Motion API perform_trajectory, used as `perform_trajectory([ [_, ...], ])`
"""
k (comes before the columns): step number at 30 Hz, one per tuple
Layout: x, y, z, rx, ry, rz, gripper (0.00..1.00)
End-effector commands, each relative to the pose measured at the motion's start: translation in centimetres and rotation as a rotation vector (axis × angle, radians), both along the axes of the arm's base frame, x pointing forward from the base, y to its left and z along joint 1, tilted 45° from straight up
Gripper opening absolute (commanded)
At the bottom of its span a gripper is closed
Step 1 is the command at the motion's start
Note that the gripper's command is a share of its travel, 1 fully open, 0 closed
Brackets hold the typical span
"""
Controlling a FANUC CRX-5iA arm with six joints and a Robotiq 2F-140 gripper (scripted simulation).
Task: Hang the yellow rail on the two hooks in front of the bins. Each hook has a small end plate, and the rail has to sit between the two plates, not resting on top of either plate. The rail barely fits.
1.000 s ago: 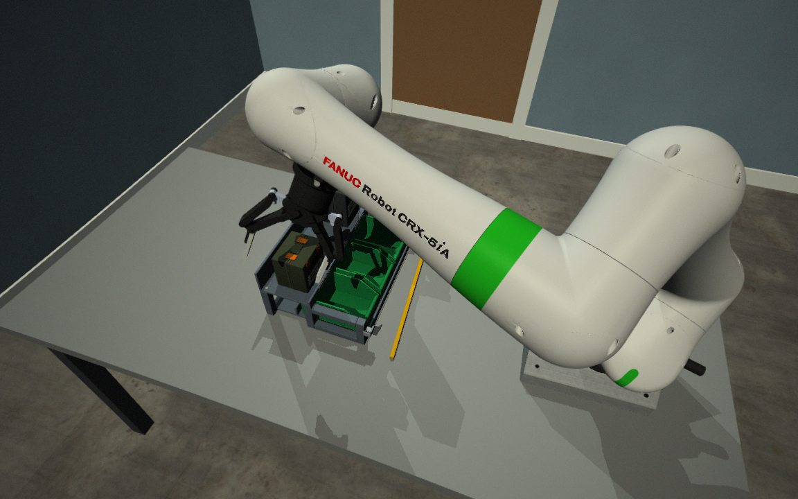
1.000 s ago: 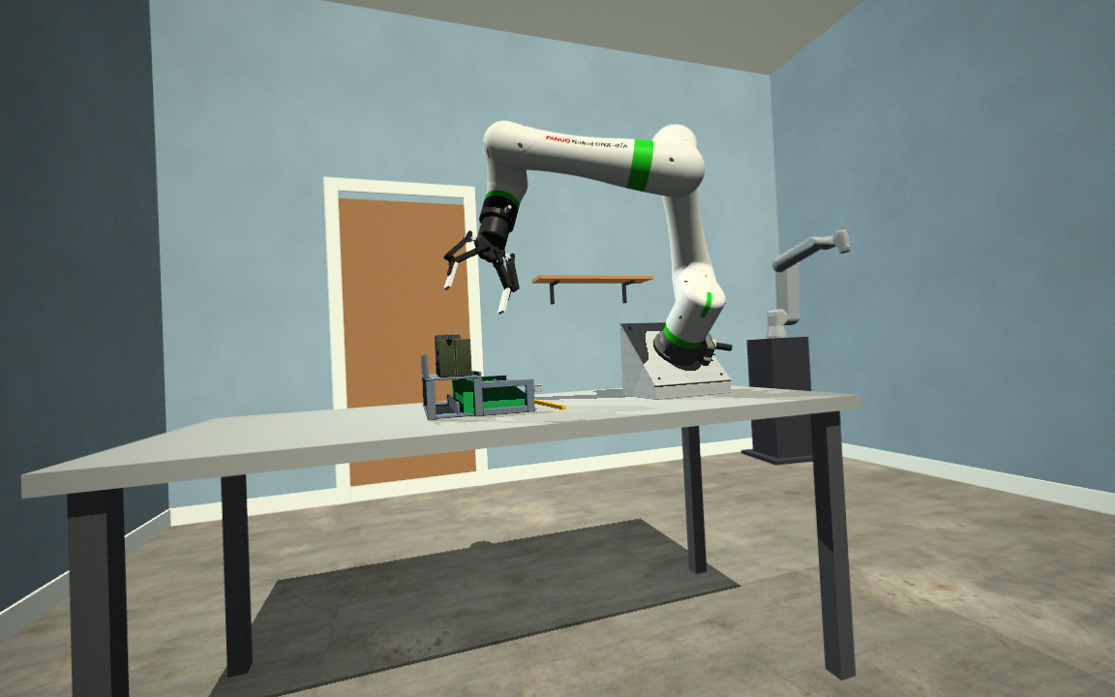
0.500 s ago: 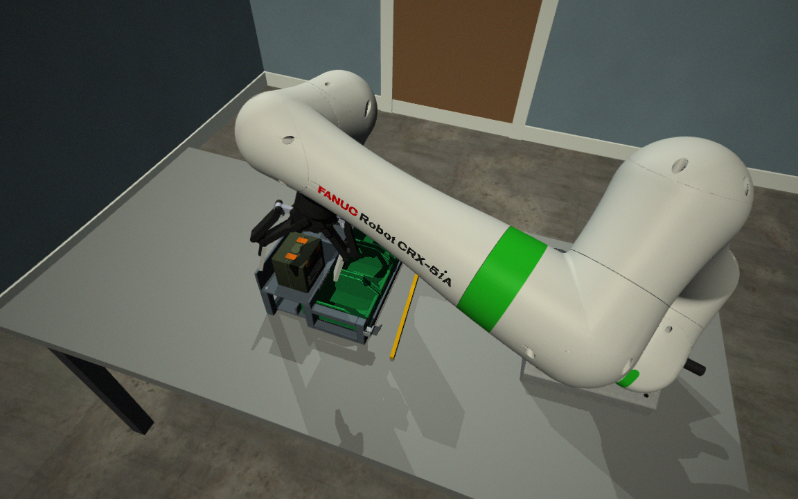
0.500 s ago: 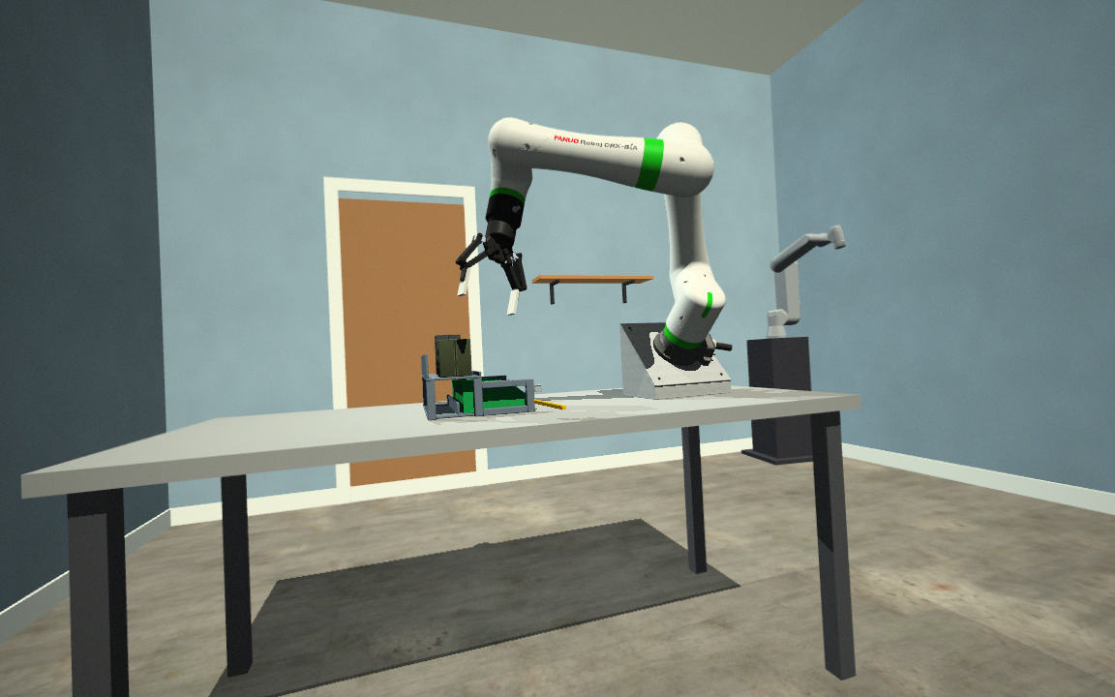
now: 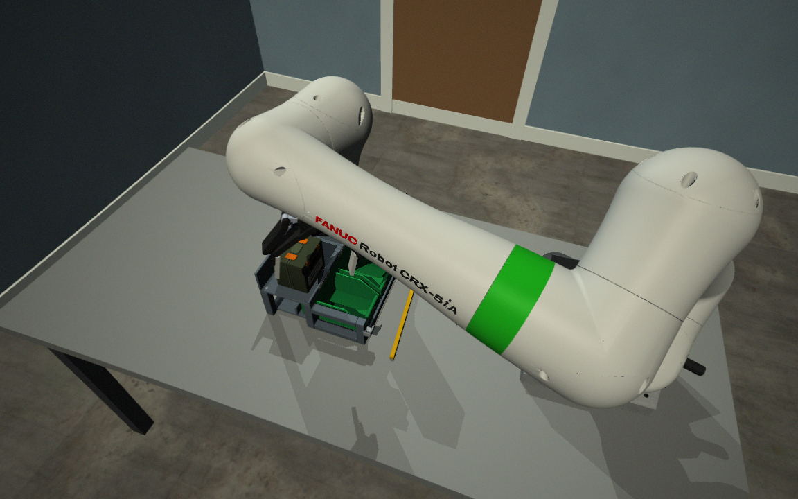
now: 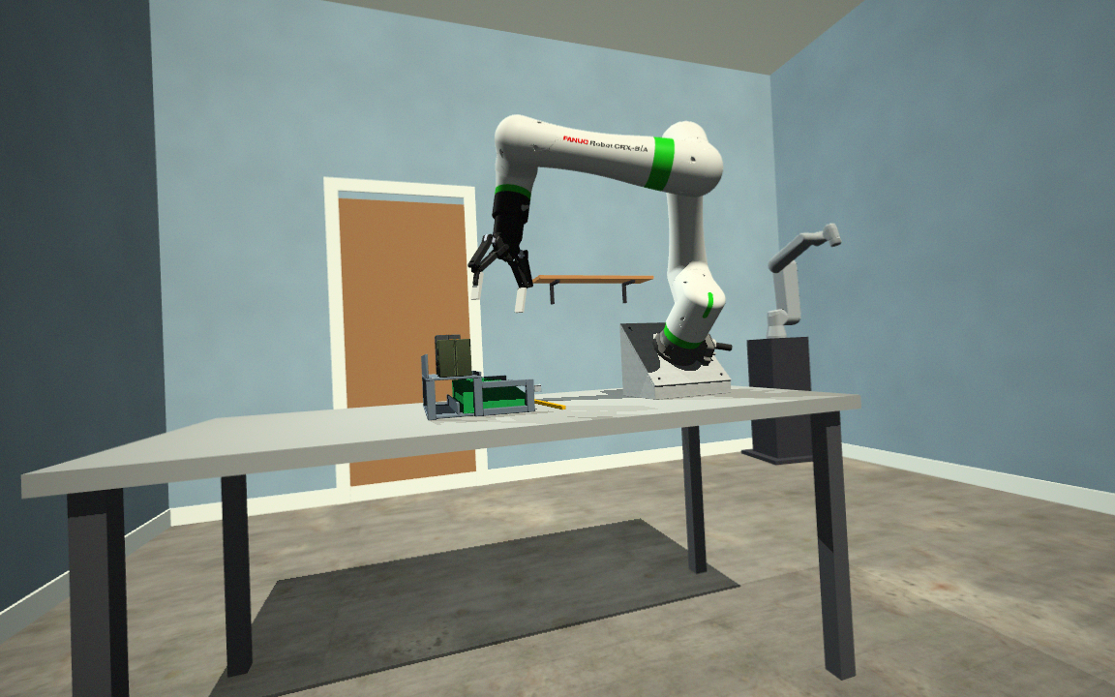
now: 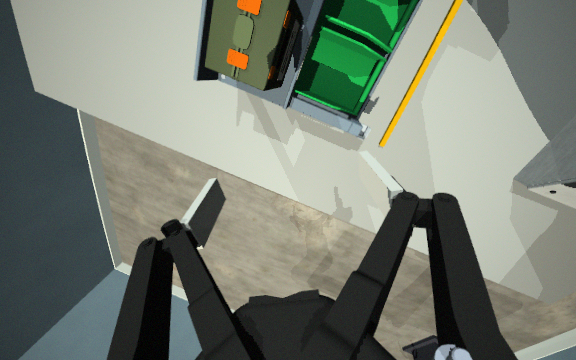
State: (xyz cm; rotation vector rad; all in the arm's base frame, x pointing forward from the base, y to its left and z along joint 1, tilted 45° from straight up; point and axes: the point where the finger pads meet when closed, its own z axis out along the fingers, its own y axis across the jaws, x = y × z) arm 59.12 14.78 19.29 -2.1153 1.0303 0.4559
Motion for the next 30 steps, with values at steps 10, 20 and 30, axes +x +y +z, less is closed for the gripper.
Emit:
perform_trajectory([
  [10,-2.4,-1.7,-0.2,-0.133,-0.074,0.134,1.0],
  [20,-2.4,-1.7,-0.2,-0.133,-0.074,0.134,1.0],
  [30,-4.4,-3.9,0.1,-0.261,-0.144,0.27,1.0],
])
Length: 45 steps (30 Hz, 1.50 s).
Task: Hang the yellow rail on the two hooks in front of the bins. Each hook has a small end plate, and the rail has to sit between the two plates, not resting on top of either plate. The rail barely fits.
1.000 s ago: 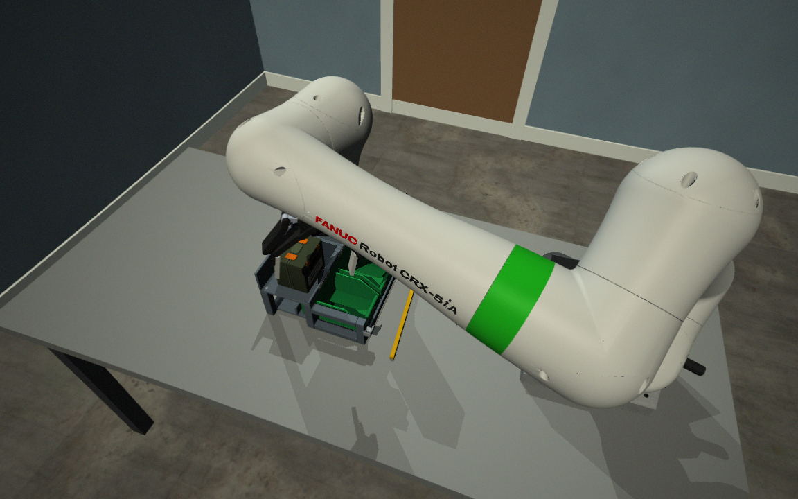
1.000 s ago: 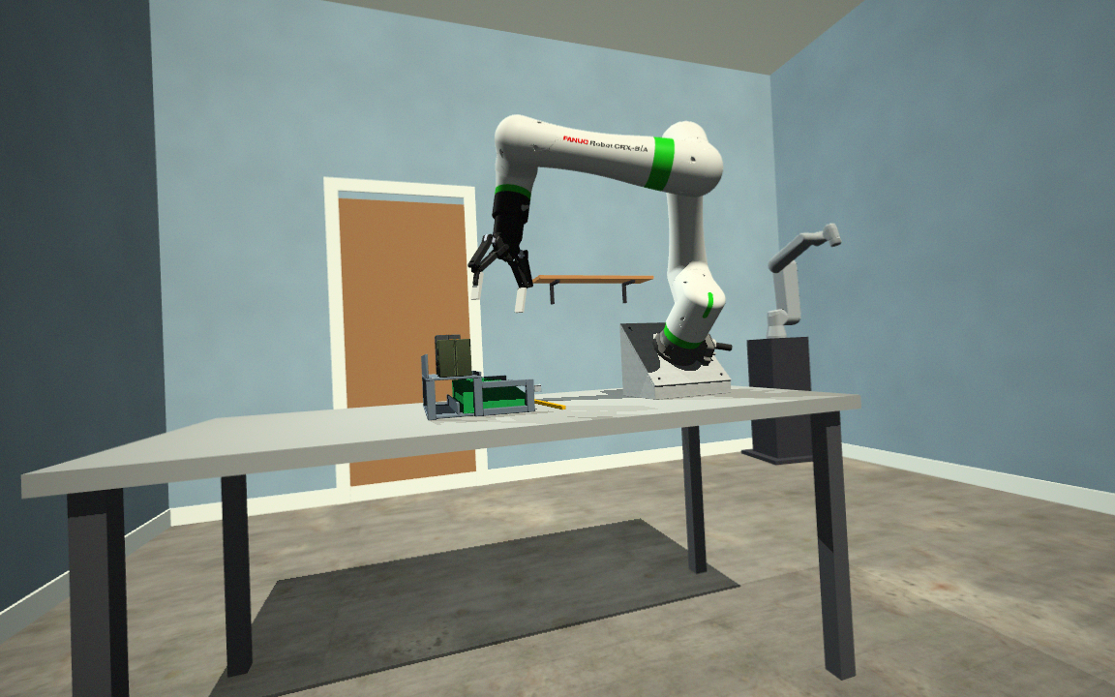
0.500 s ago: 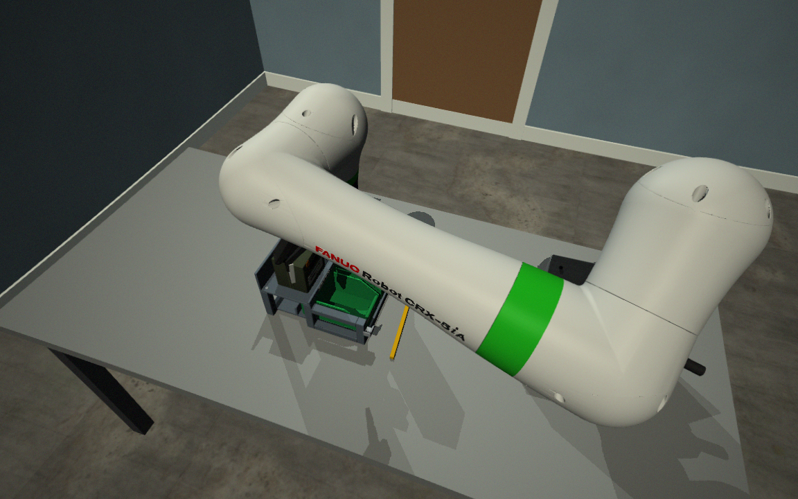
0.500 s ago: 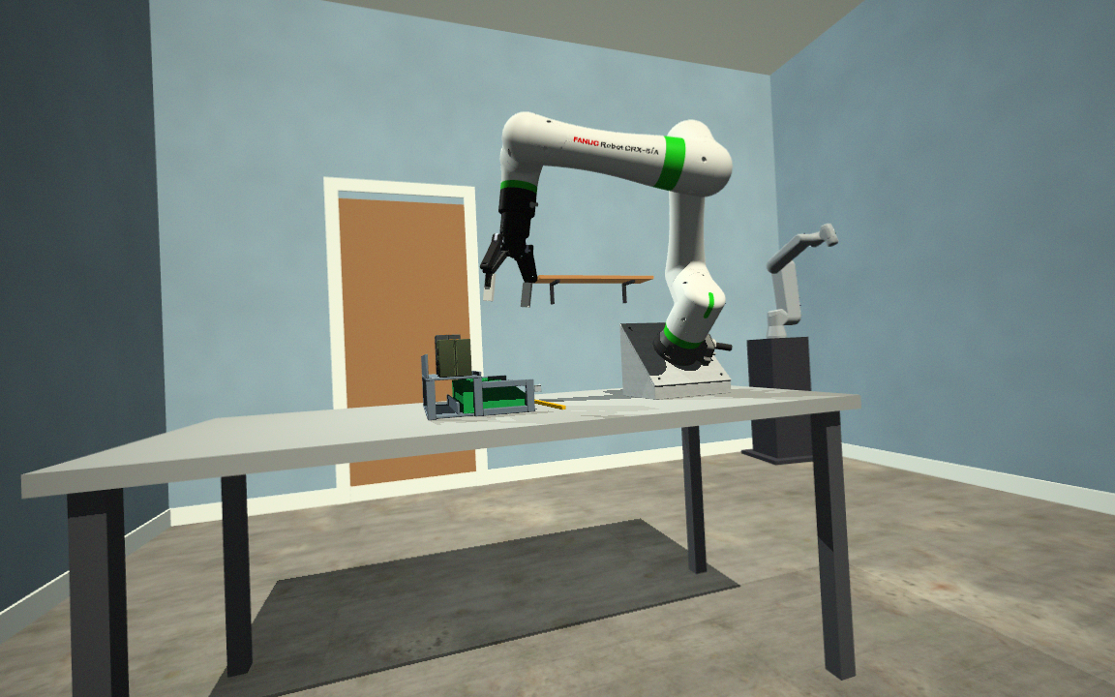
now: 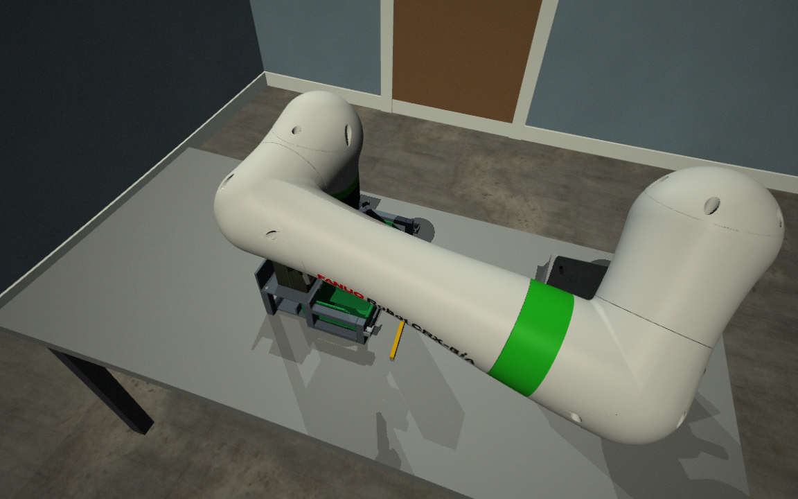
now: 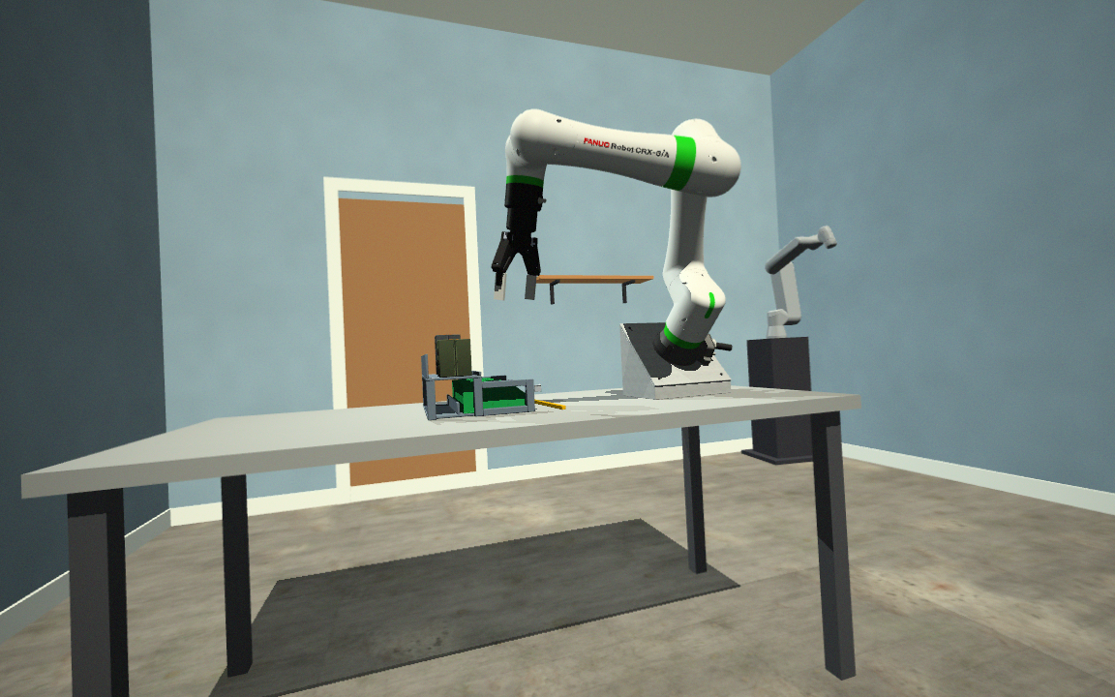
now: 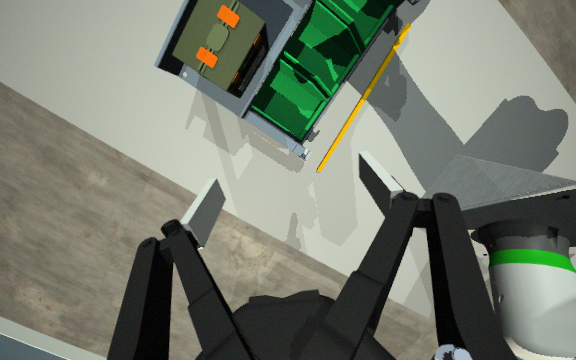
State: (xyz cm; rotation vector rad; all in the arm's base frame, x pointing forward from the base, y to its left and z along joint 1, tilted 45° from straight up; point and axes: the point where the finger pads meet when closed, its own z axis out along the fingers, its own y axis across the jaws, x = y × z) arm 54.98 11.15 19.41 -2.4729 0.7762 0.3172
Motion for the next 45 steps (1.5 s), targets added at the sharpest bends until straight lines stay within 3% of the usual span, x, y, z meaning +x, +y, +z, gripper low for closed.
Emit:
perform_trajectory([
  [1,-0.3,-0.2,0.0,-0.017,-0.011,0.016,1.0],
  [8,-0.3,-0.2,0.0,-0.017,-0.011,0.016,1.0],
  [13,-1.9,-2.7,0.9,-0.145,-0.076,0.156,1.0],
  [25,-1.9,-2.7,0.9,-0.145,-0.076,0.156,1.0],
  [30,-3.2,-5.4,2.5,-0.273,-0.136,0.298,1.0],
  [42,-3.2,-5.4,2.5,-0.273,-0.136,0.298,1.0],
  [45,-3.8,-7.1,3.8,-0.351,-0.17,0.384,1.0],
])
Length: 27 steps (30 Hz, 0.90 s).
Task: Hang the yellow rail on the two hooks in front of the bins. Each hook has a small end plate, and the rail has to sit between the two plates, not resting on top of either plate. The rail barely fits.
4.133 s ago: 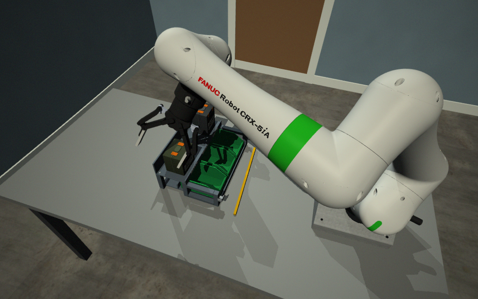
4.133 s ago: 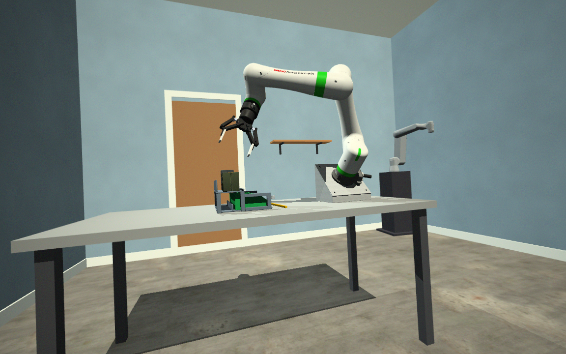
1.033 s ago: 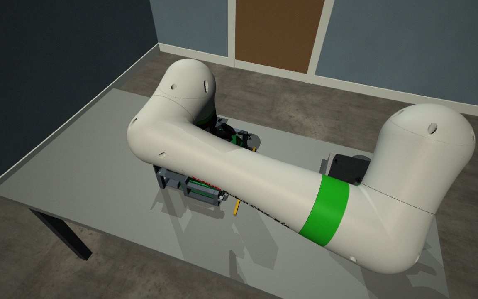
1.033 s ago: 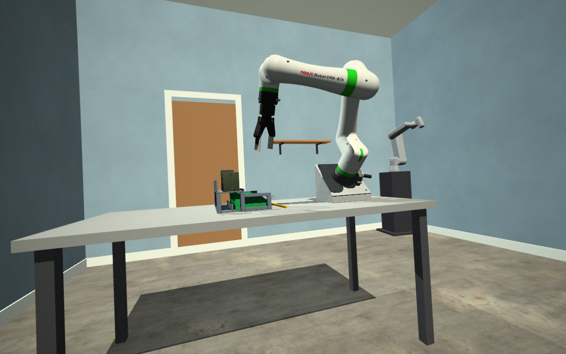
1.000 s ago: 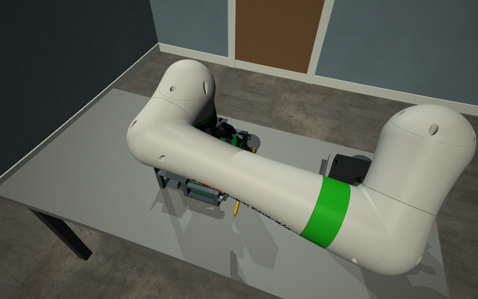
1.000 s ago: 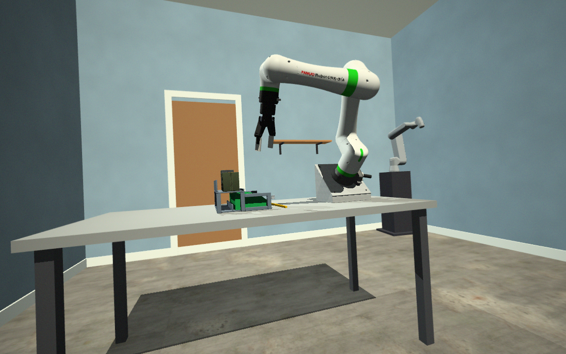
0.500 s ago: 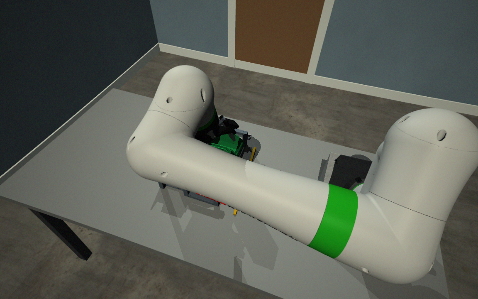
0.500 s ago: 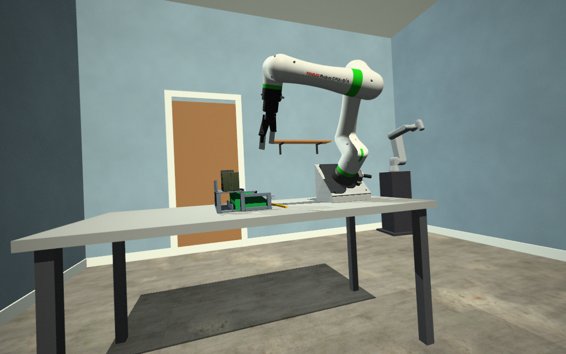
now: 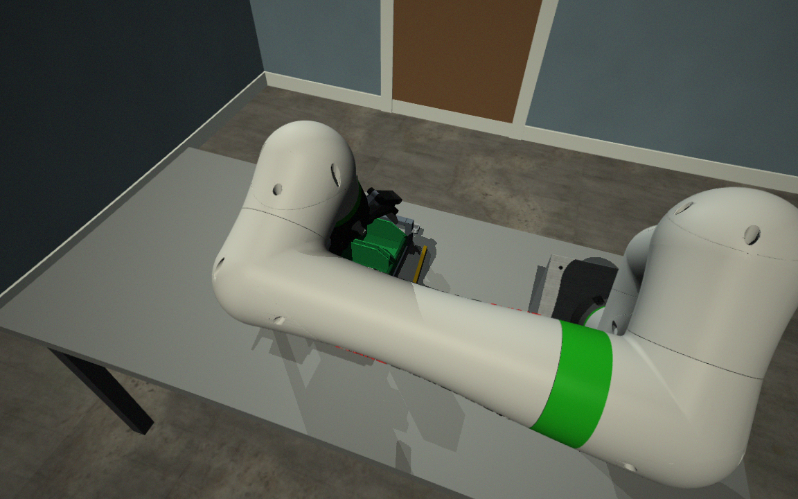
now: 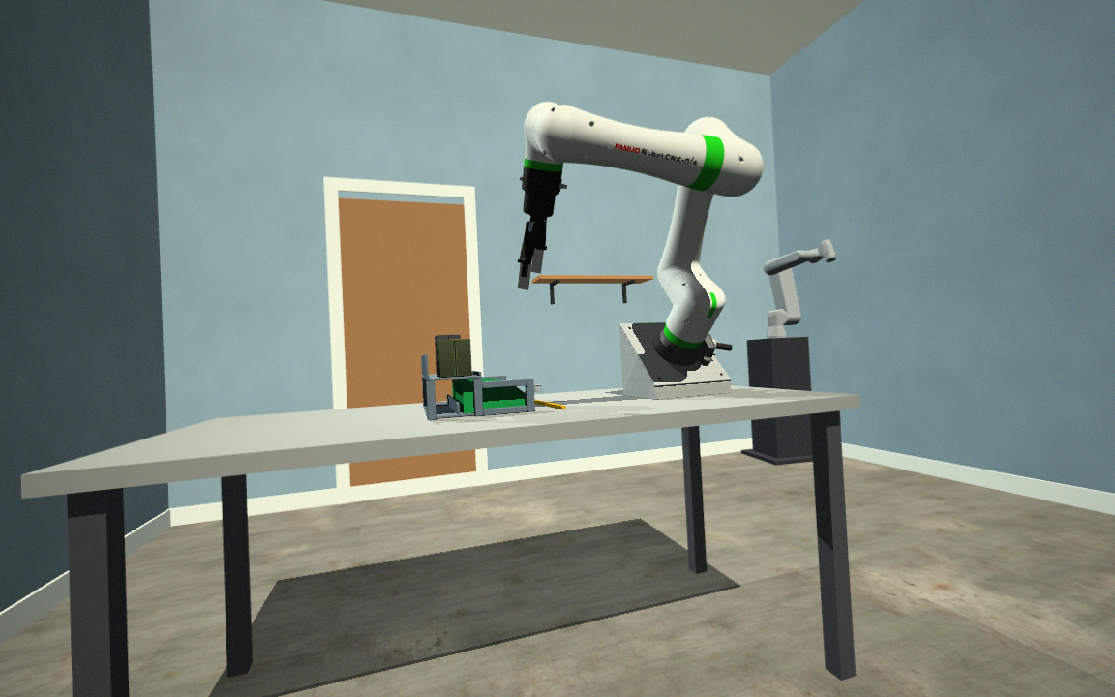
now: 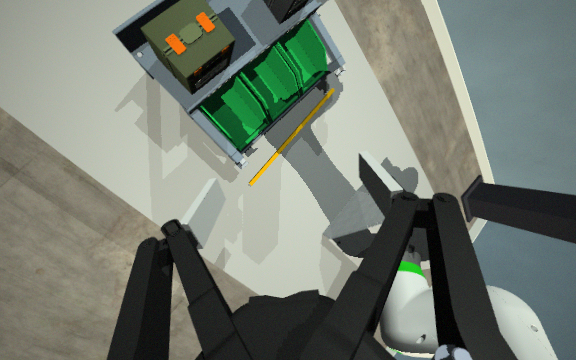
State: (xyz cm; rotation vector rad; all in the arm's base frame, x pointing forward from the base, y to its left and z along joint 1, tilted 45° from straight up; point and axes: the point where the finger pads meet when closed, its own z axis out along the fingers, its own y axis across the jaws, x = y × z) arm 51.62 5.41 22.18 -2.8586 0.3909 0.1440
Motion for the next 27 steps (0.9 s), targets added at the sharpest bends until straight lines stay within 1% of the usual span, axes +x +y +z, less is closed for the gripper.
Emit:
perform_trajectory([
  [1,-0.7,-1.9,1.5,-0.088,-0.038,0.095,1.0],
  [2,-0.8,-2.5,2.0,-0.114,-0.048,0.123,1.0],
  [14,-0.8,-2.5,2.0,-0.114,-0.048,0.123,1.0],
  [19,-1.6,-5.3,4.9,-0.247,-0.097,0.263,1.0],
  [27,-1.6,-5.3,4.9,-0.247,-0.097,0.263,1.0],
])
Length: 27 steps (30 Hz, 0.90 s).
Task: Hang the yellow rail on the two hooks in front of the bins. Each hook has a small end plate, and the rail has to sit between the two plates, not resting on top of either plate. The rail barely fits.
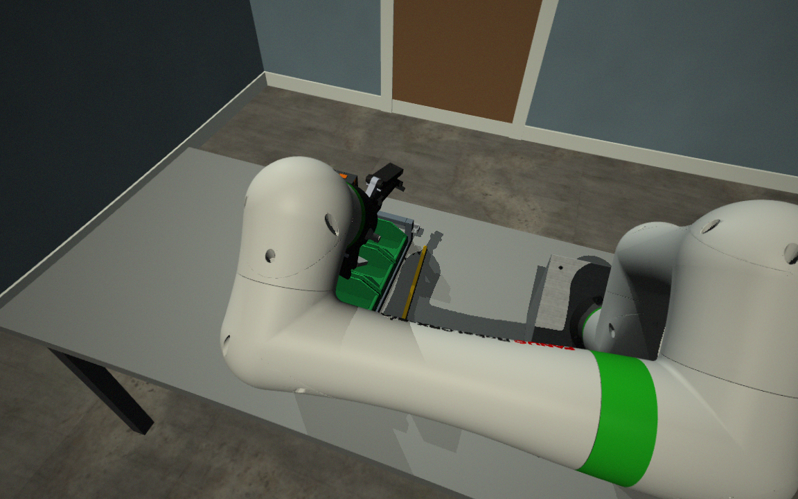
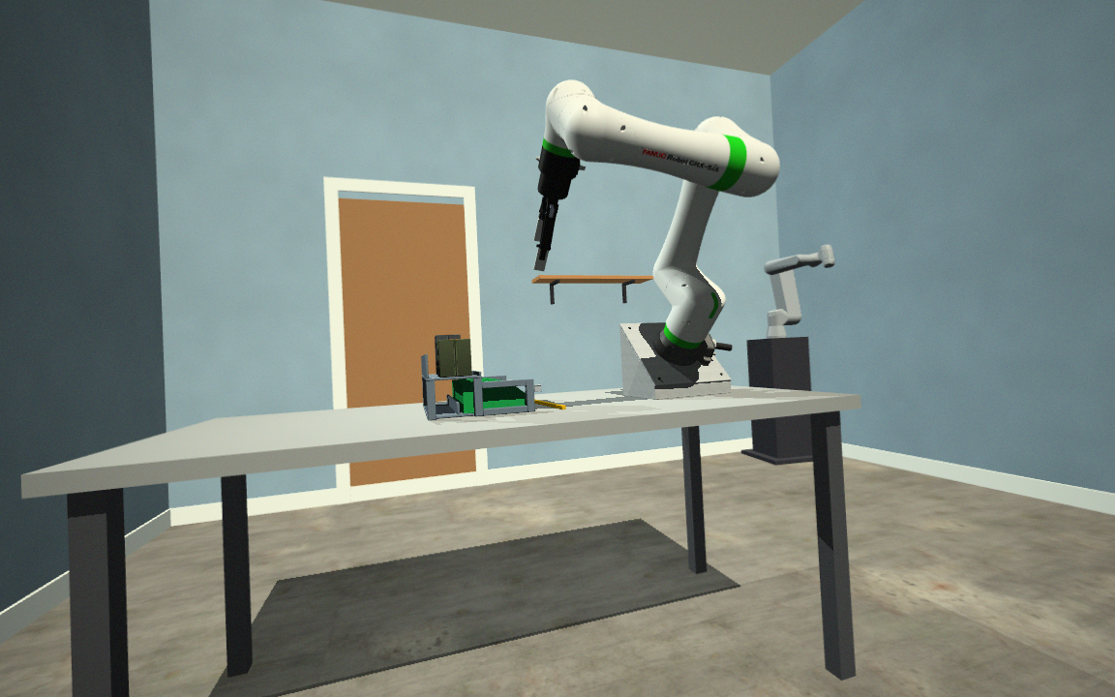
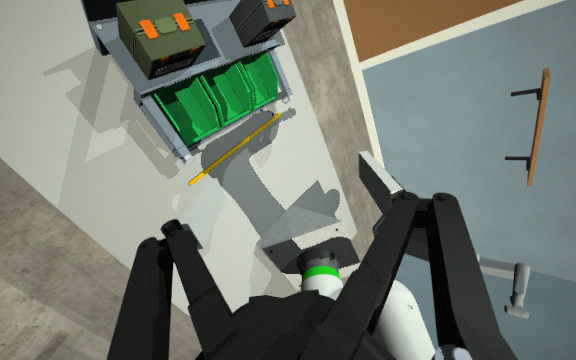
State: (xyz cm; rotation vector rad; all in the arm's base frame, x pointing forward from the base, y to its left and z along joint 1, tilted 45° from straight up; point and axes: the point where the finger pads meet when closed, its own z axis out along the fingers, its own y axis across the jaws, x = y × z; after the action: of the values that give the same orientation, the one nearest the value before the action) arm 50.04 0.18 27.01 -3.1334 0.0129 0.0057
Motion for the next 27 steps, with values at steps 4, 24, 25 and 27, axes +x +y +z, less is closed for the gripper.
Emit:
perform_trajectory([
  [4,0.0,0.0,0.0,-0.002,-0.001,0.002,1.0],
  [24,-1.4,2.0,-7.6,0.111,0.142,-0.261,1.0],
  [25,-1.5,2.3,-8.5,0.125,0.16,-0.294,1.0],
  [27,-1.7,2.5,-9.5,0.14,0.178,-0.327,1.0],
])
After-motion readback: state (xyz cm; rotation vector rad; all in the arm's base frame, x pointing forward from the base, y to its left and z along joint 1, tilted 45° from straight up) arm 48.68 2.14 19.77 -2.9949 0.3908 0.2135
